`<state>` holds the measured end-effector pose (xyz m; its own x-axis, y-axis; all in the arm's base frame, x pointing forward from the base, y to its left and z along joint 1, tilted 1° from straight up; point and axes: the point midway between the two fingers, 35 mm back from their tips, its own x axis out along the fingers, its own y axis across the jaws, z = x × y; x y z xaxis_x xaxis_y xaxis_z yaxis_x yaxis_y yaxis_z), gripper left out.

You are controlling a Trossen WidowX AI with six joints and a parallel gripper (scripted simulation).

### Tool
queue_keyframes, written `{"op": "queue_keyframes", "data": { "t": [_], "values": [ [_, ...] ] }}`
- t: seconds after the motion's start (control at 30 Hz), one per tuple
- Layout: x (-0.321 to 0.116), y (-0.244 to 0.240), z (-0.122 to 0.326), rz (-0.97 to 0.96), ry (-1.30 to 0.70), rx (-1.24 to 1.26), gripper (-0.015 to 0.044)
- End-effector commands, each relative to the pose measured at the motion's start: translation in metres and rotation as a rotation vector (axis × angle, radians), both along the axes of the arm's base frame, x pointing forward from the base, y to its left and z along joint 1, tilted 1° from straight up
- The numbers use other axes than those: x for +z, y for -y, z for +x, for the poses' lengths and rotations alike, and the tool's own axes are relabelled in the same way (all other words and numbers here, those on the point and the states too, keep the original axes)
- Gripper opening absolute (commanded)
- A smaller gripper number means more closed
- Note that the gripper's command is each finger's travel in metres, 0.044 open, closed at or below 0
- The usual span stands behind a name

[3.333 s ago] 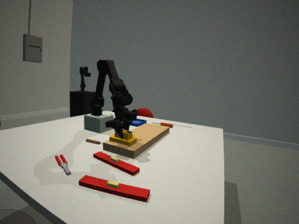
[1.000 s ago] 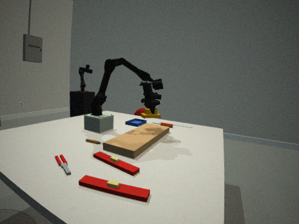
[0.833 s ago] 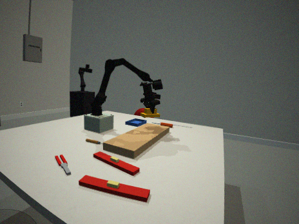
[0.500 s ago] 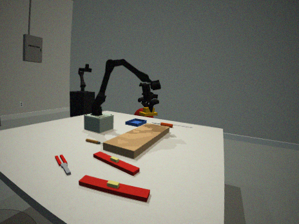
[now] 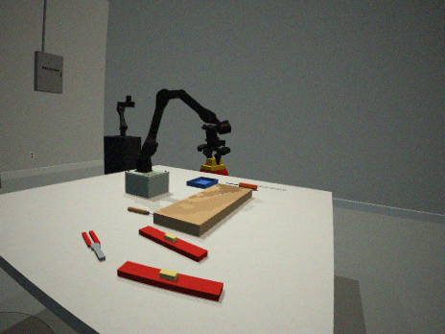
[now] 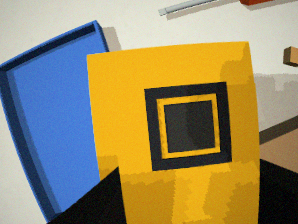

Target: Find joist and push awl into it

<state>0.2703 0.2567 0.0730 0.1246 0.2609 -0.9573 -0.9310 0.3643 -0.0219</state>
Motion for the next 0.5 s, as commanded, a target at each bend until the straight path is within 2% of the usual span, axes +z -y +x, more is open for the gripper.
{"op": "queue_keyframes", "data": {
  "t": [0.0, 0.37, 0.47],
  "values": [
    [0.001, -0.014, -0.017, 0.003, 0.008, 0.050, 0.0000],
    [-0.005, -0.051, -0.075, 0.001, 0.006, 0.229, 0.0000],
    [-0.005, -0.053, -0.079, 0.001, 0.006, 0.240, 0.0000]
  ]
}}
